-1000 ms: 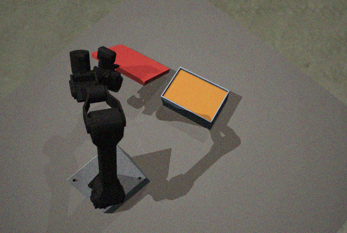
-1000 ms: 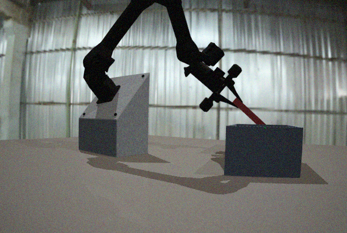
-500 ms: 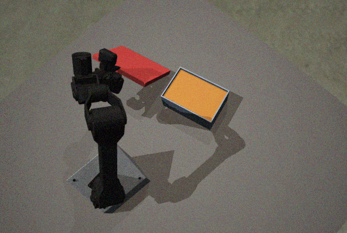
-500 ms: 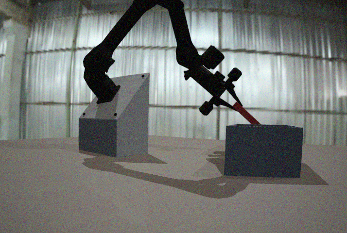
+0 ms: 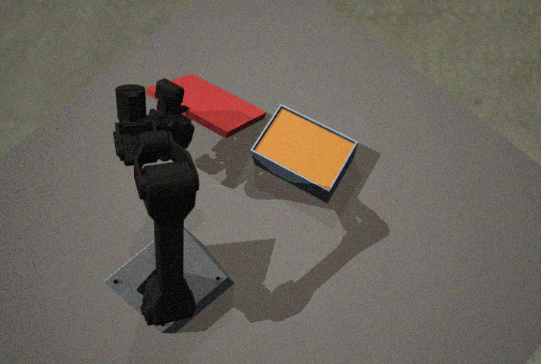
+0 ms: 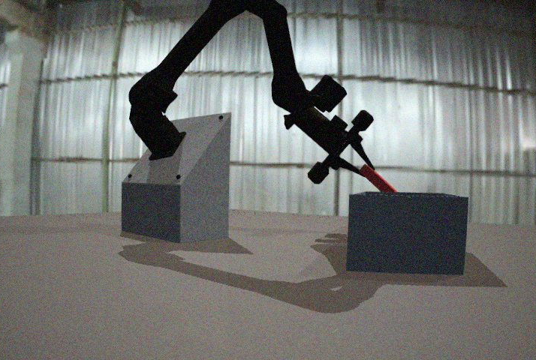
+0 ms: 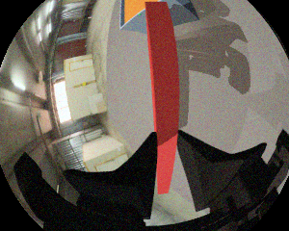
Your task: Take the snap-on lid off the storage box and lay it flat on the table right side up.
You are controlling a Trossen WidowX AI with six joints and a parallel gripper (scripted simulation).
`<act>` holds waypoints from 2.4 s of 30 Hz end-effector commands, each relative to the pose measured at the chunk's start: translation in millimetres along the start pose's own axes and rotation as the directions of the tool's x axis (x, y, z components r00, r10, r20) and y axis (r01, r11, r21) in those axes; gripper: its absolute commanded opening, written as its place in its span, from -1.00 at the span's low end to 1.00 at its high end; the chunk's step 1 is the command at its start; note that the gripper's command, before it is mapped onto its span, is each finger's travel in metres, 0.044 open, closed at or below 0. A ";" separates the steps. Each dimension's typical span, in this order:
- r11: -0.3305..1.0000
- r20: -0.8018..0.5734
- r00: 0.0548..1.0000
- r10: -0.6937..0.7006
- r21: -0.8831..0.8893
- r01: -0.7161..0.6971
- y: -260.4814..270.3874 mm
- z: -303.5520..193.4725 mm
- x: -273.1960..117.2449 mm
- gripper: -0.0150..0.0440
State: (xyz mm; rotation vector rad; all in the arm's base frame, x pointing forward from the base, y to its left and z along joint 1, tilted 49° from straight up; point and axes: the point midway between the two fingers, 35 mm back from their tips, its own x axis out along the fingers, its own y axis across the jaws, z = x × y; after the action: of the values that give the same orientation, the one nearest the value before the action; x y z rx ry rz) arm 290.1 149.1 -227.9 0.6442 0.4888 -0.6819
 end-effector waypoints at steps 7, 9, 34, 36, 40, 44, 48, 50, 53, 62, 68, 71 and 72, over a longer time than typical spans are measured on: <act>1.000 -0.005 1.000 0.003 -0.002 -0.003 -5.2 -0.6 5.0 -0.49; 1.000 -0.004 1.000 0.003 -0.002 -0.003 -6.5 -0.6 6.0 -0.49; 1.000 -0.003 1.000 0.003 -0.003 -0.003 -22.0 -0.1 19.1 -0.49; 1.000 -0.003 1.000 0.003 -0.003 -0.003 -23.3 -0.1 20.2 -0.49; 1.000 -0.003 1.000 0.003 -0.003 -0.003 -25.7 0.0 22.3 -0.49; 1.000 -0.003 1.000 0.003 -0.003 -0.003 -28.2 0.0 24.4 -0.49; 1.000 -0.003 1.000 0.003 -0.003 -0.003 -30.7 0.1 26.4 -0.49; 1.000 -0.003 1.000 0.003 -0.003 -0.003 -32.0 0.2 27.5 -0.49; 1.000 -0.003 1.000 0.003 -0.003 -0.003 -33.8 0.2 29.1 -0.49; 1.000 -0.002 1.000 0.003 -0.004 -0.003 -39.4 0.4 33.8 -0.49; 1.000 -0.002 1.000 0.003 -0.004 -0.003 -43.2 0.5 36.9 -0.49; 1.000 -0.002 1.000 0.003 -0.004 -0.003 -45.1 0.6 38.5 -0.49; 1.000 -0.002 1.000 0.003 -0.004 -0.003 -45.7 0.6 39.0 -0.49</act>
State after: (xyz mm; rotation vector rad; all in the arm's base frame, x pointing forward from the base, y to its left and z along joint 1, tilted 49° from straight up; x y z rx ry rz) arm 286.7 112.2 -263.5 0.6527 0.4809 -0.6652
